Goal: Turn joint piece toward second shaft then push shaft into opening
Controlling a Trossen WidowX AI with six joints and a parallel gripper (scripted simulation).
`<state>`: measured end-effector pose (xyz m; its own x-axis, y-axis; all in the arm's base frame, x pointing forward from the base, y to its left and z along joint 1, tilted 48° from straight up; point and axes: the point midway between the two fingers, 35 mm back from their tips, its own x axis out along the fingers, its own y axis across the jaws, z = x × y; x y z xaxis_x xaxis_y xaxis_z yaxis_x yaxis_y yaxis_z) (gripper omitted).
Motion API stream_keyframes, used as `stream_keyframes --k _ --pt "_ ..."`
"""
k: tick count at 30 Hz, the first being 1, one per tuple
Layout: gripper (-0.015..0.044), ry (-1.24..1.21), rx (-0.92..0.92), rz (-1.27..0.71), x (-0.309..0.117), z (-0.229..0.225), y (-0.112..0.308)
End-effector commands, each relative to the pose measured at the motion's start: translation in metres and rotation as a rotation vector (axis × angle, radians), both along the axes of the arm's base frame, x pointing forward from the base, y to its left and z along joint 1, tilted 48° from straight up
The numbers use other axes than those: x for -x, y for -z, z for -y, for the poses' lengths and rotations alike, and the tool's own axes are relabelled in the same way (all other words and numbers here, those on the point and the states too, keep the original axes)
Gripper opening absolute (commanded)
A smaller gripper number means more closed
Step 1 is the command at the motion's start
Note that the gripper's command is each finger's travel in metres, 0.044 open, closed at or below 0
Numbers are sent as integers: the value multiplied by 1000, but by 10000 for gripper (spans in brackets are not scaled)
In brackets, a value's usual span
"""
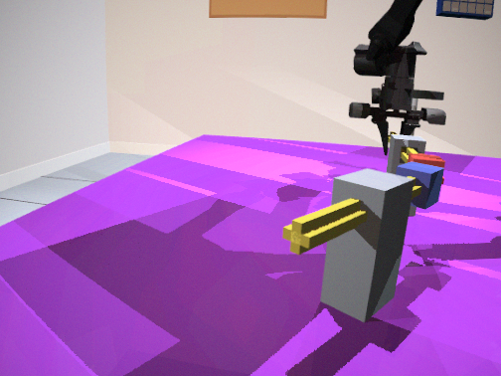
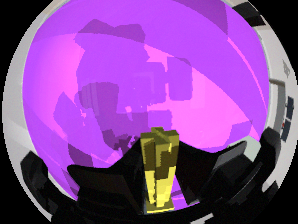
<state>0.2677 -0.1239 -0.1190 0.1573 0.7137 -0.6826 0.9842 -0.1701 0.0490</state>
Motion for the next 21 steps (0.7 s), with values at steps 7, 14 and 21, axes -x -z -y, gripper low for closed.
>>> stream_keyframes --k 7,14,21 --pt "0 3 -1 0 -2 -12 -12" --pt "0 3 -2 0 -3 -19 -20" --pt "0 1 -1 -2 -2 -19 -20"
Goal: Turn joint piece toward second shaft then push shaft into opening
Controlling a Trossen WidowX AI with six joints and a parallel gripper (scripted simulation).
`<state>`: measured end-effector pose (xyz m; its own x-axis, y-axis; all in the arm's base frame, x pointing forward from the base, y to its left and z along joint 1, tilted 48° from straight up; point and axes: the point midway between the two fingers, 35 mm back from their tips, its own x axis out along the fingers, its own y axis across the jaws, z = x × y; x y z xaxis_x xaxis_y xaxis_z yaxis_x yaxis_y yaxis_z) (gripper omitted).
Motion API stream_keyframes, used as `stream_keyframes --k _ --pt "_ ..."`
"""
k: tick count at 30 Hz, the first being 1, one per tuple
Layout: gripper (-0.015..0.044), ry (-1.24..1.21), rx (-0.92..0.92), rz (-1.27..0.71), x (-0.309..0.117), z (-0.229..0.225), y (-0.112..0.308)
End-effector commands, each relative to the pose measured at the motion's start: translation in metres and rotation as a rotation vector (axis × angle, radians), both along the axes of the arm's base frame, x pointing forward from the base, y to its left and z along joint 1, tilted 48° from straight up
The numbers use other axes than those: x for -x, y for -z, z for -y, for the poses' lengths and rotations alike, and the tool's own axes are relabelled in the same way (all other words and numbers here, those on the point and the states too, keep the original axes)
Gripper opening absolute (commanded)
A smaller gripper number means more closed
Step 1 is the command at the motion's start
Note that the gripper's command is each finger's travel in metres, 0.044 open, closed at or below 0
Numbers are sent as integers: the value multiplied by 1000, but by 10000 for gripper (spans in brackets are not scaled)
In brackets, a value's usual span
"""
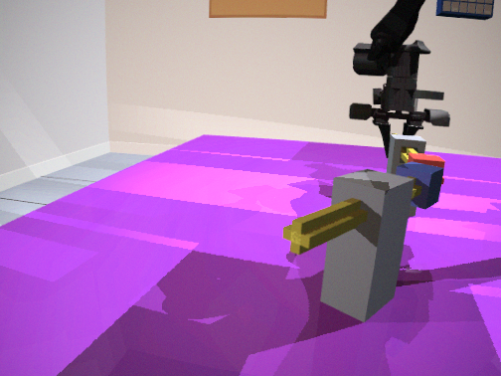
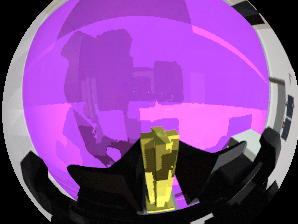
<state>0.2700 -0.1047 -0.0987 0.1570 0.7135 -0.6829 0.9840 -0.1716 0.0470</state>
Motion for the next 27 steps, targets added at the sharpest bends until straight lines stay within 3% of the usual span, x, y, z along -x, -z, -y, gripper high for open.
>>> stream_keyframes --k 1,9,12,17,27 --pt "0 -1 0 0 0 0 0" --pt "0 -1 0 0 0 0 0" --pt "67 -1 0 0 0 0 0" --pt "67 -1 0 0 0 0 0" --pt "329 -1 0 0 0 0 0"
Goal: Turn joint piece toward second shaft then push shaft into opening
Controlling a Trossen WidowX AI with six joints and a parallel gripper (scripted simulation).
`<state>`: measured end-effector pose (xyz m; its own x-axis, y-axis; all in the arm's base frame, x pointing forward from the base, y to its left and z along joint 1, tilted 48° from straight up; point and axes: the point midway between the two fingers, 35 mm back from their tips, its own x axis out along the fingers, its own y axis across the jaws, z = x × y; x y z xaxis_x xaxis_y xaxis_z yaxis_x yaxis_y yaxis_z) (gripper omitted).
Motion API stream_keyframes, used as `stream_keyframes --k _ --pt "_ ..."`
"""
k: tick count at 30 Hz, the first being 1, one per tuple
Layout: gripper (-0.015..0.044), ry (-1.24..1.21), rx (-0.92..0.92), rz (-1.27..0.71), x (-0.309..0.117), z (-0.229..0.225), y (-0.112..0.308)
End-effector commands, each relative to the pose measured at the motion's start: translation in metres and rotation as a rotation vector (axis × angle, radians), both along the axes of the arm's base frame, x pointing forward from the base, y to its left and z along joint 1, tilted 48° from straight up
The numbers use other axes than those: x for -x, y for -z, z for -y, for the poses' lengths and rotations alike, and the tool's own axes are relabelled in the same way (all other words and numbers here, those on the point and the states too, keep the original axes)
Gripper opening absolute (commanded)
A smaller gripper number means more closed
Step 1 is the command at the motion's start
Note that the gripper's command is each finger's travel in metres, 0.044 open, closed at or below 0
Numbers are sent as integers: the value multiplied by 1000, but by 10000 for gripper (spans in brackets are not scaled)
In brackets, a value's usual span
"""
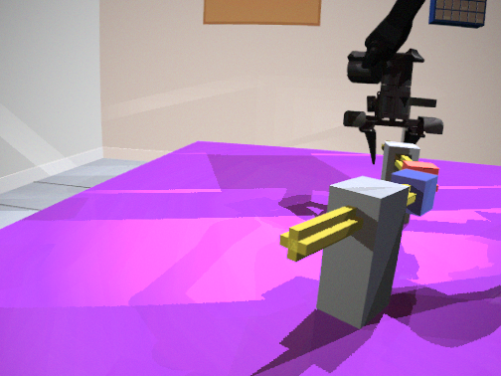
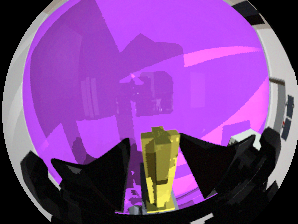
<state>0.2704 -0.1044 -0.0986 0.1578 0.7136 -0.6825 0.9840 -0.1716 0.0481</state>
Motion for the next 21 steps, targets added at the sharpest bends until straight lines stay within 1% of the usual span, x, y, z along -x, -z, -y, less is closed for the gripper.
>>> stream_keyframes --k 1,4,5,16,21 --pt "356 -1 0 -1 0 0 0" --pt "434 -1 0 -1 0 0 0" --pt "440 -1 0 -1 0 0 0" --pt "440 -1 0 -1 0 0 0" --pt "440 1 0 1 5 22 -20"
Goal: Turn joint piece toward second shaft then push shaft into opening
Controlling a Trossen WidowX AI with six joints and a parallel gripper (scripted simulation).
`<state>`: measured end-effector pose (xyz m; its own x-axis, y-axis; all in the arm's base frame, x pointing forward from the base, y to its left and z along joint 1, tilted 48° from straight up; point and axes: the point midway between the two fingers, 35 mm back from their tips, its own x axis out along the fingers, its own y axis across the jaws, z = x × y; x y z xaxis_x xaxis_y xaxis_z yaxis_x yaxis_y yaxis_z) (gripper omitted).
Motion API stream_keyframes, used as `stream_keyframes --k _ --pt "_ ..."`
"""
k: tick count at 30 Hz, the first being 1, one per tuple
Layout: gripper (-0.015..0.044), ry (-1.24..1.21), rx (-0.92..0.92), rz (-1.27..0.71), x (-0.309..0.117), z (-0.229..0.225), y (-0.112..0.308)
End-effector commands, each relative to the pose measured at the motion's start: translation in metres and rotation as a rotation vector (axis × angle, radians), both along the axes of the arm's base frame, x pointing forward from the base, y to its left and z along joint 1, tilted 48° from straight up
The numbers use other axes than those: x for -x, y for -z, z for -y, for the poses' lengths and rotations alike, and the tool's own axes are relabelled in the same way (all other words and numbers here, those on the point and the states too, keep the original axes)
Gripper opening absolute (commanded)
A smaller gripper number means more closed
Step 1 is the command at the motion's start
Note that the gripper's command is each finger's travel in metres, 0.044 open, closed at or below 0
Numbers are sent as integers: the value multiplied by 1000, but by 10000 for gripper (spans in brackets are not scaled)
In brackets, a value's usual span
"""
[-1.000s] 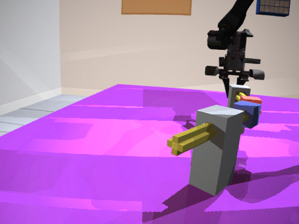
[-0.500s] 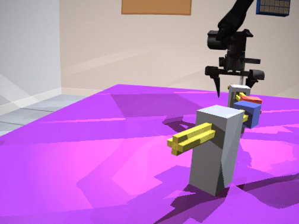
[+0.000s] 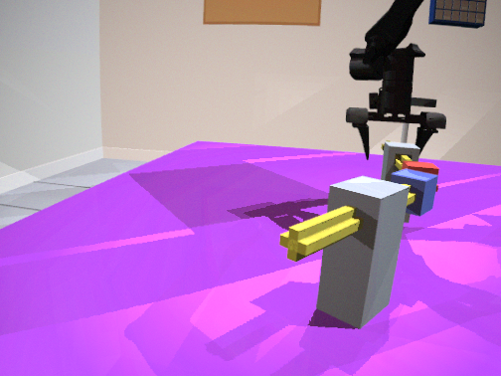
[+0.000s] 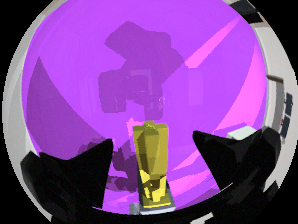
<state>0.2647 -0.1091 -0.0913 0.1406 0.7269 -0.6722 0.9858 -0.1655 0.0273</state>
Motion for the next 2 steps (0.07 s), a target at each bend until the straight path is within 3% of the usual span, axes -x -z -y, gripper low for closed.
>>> stream_keyframes --k 1,2 --pt "440 8 18 19 -1 17 -13" --pt "440 8 18 19 -1 17 -13"
